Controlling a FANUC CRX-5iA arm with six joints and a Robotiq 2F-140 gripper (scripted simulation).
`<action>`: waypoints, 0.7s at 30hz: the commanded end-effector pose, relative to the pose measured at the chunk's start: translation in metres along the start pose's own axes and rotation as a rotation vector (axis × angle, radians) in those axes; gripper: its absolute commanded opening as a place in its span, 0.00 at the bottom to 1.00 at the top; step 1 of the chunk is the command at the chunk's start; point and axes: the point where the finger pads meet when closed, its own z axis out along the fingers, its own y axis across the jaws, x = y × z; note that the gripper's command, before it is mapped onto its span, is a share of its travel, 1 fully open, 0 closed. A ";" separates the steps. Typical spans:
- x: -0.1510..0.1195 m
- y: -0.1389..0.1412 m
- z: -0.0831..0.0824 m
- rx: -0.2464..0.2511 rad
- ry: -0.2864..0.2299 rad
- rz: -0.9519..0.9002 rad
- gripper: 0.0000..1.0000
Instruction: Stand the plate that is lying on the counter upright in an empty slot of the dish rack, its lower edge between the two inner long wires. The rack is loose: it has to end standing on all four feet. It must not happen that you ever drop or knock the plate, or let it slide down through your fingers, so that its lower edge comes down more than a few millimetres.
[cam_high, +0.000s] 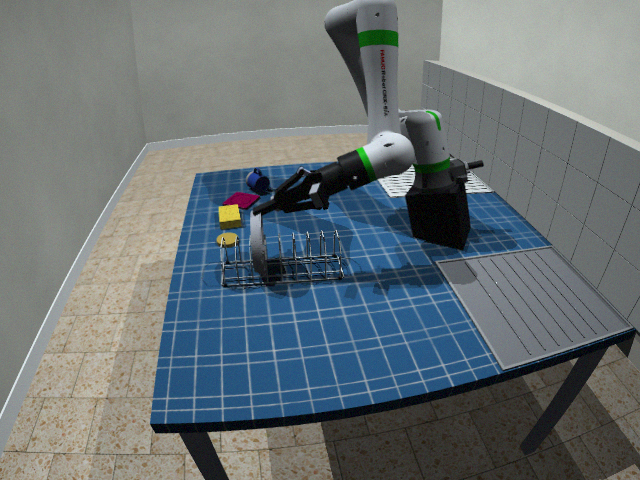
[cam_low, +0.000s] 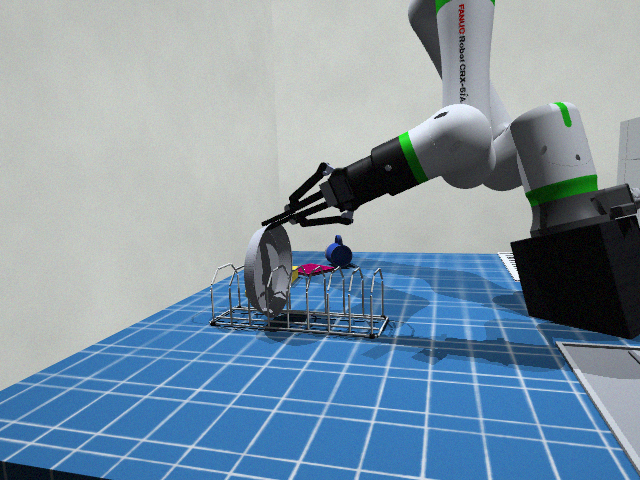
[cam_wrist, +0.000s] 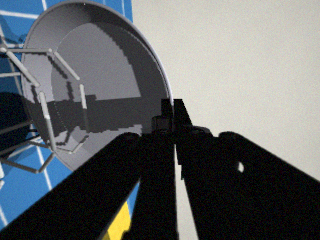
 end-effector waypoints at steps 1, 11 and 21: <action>0.000 -0.001 0.001 -0.001 0.000 0.000 0.10; 0.000 -0.003 0.001 -0.001 0.000 0.000 0.10; 0.000 -0.003 0.001 -0.001 0.000 0.000 0.10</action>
